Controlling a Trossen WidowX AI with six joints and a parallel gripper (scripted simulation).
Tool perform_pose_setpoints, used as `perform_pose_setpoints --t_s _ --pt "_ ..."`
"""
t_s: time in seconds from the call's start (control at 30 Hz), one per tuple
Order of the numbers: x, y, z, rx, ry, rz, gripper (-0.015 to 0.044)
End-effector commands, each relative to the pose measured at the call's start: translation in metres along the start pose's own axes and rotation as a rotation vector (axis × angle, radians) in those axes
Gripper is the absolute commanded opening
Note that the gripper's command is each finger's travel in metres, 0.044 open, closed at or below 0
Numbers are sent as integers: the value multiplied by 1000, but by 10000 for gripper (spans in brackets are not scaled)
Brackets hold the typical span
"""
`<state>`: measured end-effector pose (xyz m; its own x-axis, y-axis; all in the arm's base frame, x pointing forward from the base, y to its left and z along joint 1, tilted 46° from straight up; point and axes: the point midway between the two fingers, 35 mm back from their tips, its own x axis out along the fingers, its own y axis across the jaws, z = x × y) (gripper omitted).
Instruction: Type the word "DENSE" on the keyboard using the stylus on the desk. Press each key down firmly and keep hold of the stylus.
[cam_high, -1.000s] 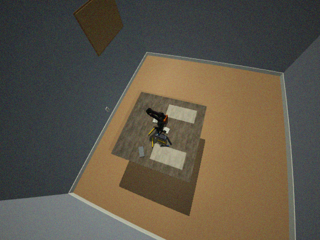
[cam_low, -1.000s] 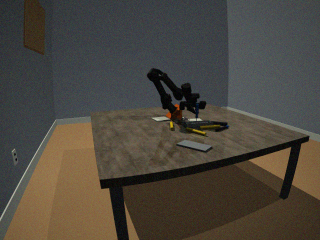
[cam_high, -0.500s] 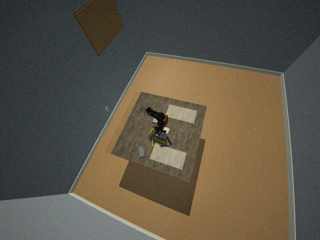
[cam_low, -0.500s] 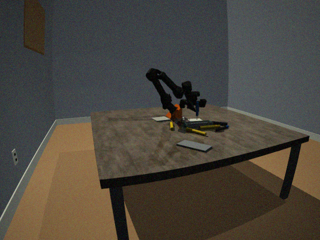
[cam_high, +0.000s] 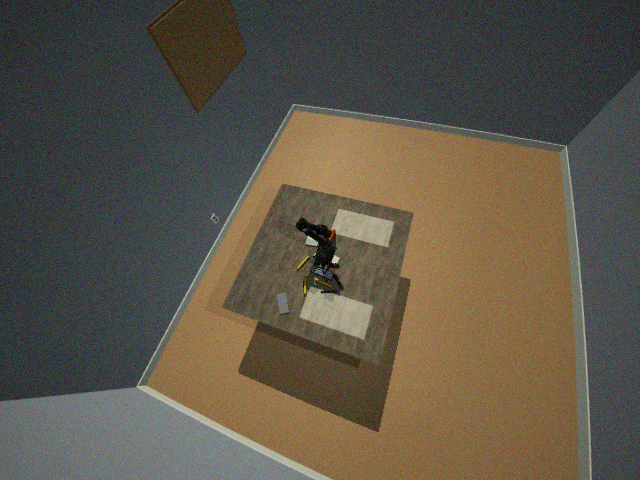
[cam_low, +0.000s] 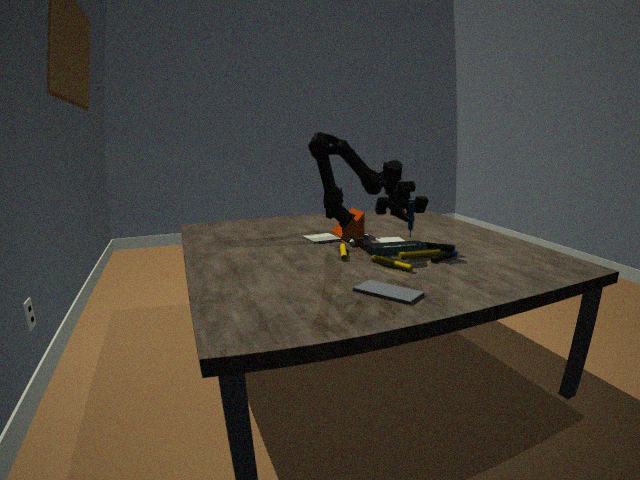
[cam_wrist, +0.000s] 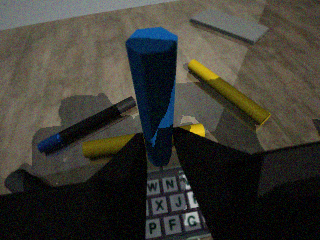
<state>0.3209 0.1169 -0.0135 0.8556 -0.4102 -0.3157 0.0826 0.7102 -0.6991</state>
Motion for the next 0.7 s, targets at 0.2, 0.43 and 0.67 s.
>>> perform_pose_setpoints --t_s 0.2,0.43,0.67 --pt "-3 31 -2 0 -6 -9 0" --pt "5 30 -16 -1 -7 -10 0" --pt "6 30 -18 -1 -7 -10 0"
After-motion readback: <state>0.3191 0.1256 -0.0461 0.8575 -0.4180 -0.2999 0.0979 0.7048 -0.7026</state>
